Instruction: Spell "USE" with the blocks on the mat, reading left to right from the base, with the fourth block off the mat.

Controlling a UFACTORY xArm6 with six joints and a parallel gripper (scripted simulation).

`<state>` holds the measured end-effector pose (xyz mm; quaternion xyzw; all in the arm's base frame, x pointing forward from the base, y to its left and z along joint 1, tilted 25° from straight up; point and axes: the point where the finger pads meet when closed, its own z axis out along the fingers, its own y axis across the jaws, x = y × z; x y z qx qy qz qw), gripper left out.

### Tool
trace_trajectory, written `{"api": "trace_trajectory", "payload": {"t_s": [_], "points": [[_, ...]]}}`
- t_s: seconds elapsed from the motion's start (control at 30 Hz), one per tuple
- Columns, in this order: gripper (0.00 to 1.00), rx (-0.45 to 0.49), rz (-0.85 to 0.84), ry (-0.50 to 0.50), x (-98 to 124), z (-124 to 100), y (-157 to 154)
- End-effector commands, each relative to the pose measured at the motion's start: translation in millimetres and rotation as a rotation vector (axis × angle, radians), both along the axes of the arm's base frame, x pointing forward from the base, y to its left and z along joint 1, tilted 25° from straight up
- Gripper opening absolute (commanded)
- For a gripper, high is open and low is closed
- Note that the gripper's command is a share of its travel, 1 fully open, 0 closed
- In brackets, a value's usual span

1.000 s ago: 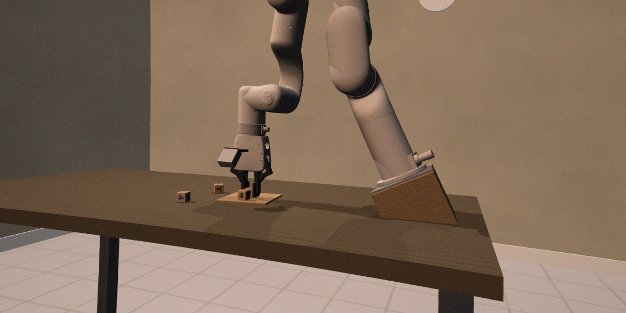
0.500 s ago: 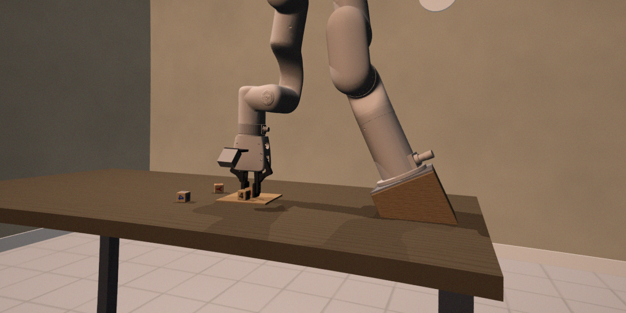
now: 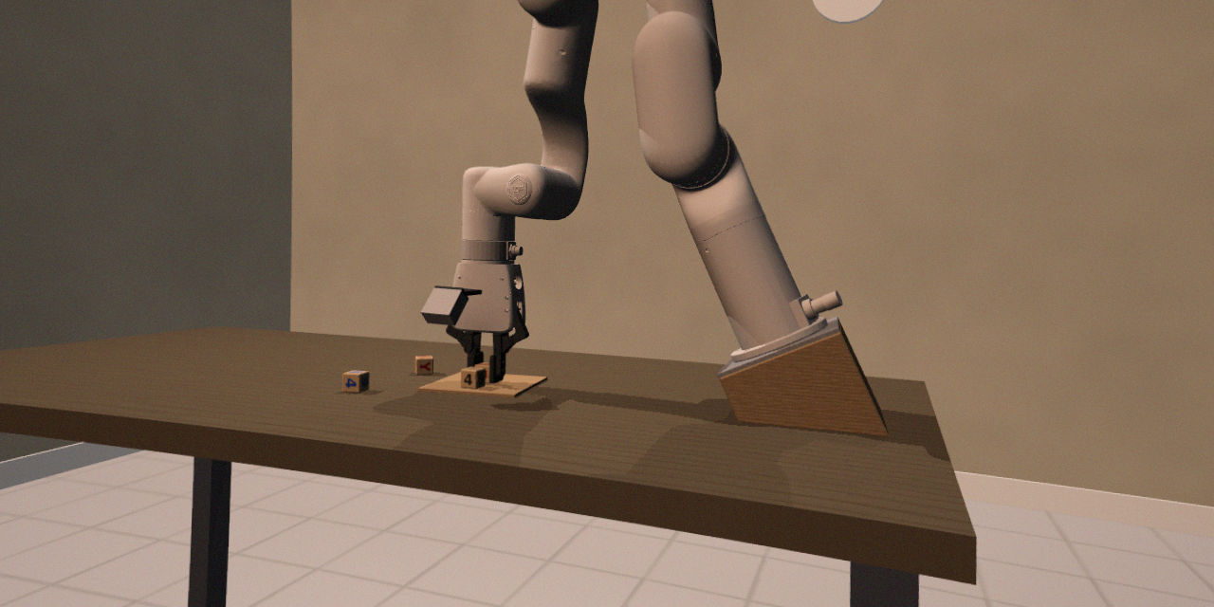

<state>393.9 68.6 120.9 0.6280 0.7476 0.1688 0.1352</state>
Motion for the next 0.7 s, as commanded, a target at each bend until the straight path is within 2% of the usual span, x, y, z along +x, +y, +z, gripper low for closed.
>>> {"api": "trace_trajectory", "payload": {"t_s": [0.0, 0.07, 0.1, 0.23, 0.27, 0.43, 0.47, 0.53, 0.57, 0.67], "points": [[0.21, 0.001, 0.0, -0.003, 0.8, 1.1, 0.2], [0.21, 0.001, 0.0, -0.003, 0.8, 1.1, 0.2], [0.26, 0.001, 0.0, -0.003, 0.8, 1.1, 0.2], [0.26, 0.001, 0.0, -0.003, 0.8, 1.1, 0.2], [0.3, 0.001, 0.0, -0.003, 0.8, 1.1, 0.2], [0.34, 0.001, 0.0, -0.003, 0.8, 1.1, 0.2], [0.38, 0.001, 0.0, -0.003, 0.8, 1.1, 0.2], [0.38, 0.001, 0.0, -0.003, 0.8, 1.1, 0.2], [0.42, 0.001, 0.0, -0.003, 0.8, 1.1, 0.2], [0.42, 0.001, 0.0, -0.003, 0.8, 1.1, 0.2]]}}
